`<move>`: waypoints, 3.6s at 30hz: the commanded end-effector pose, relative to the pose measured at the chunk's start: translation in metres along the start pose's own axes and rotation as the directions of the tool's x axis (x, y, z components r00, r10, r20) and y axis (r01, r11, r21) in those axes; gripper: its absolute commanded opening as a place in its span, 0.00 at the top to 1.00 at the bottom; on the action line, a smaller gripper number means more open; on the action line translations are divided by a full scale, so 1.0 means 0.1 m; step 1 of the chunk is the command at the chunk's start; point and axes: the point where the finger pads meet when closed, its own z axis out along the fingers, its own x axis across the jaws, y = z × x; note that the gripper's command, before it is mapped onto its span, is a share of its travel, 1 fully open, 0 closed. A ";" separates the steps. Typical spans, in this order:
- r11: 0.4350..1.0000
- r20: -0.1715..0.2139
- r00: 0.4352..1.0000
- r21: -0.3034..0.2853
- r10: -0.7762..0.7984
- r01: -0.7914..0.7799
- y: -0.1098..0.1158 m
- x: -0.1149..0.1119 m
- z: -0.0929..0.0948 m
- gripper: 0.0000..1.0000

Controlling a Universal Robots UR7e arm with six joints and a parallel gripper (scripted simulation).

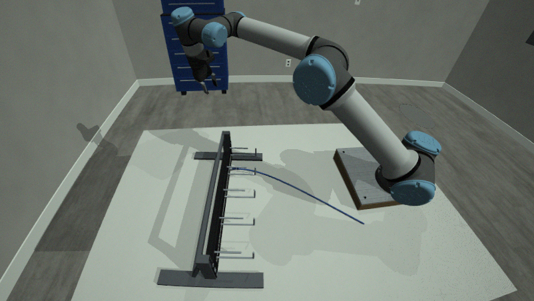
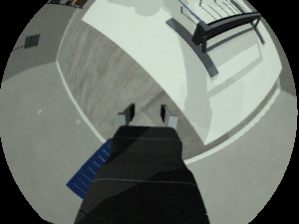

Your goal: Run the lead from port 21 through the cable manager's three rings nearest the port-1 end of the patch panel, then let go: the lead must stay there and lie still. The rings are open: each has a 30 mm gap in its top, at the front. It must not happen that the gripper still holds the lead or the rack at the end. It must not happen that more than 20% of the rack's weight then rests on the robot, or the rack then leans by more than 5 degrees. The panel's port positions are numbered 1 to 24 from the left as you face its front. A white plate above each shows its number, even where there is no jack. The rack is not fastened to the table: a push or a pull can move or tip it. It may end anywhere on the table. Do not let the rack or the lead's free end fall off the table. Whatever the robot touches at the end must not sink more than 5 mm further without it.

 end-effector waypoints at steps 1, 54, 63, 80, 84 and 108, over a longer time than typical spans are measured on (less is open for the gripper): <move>1.000 0.000 1.000 -0.002 0.001 -0.001 0.00 0.00 -0.01 0.00; 0.937 -0.052 0.935 -0.022 -0.350 0.349 -0.62 0.49 -0.51 0.00; 0.813 -0.080 0.809 -0.054 -0.583 0.580 -1.19 0.79 -0.81 0.00; 0.470 -0.096 0.460 -0.133 -0.883 0.873 -2.36 1.18 -1.14 0.00; 0.391 -0.093 0.381 -0.150 -0.920 0.908 -2.60 1.24 -1.17 0.00; -0.250 -0.010 -0.262 -0.266 -0.965 0.931 -4.57 1.42 -1.11 0.00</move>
